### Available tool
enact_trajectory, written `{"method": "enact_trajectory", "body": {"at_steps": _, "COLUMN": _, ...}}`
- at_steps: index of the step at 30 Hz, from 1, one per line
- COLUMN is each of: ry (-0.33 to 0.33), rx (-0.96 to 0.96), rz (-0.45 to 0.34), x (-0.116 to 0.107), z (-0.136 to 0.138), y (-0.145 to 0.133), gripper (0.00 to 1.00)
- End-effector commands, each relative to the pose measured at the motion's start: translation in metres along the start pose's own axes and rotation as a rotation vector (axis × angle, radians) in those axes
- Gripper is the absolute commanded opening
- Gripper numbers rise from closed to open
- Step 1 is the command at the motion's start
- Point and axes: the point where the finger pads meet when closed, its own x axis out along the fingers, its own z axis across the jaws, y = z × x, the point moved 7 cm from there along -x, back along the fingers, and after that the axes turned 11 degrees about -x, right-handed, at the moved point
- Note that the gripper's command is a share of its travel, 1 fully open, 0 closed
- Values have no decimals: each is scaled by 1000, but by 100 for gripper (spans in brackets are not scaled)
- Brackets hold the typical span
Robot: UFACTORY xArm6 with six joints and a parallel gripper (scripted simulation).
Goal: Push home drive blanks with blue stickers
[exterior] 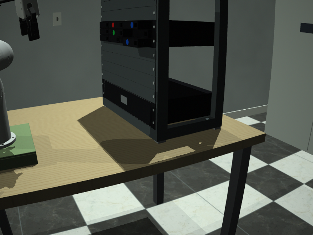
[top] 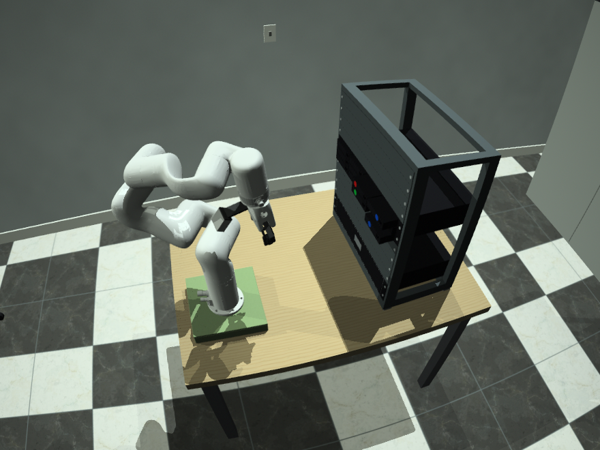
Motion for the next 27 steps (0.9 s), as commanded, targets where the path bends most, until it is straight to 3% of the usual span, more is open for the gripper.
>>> {"method": "enact_trajectory", "body": {"at_steps": 1, "ry": -24, "rx": -48, "rz": -74, "x": 1, "z": 5, "y": -16, "gripper": 100}}
{"method": "enact_trajectory", "body": {"at_steps": 10, "ry": -94, "rx": -154, "rz": -275, "x": 1, "z": 20, "y": -55, "gripper": 100}}
{"method": "enact_trajectory", "body": {"at_steps": 12, "ry": -94, "rx": -154, "rz": -275, "x": 1, "z": 20, "y": -55, "gripper": 100}}
{"method": "enact_trajectory", "body": {"at_steps": 27, "ry": -222, "rx": -260, "rz": -661, "x": -19, "z": 45, "y": -111, "gripper": 100}}
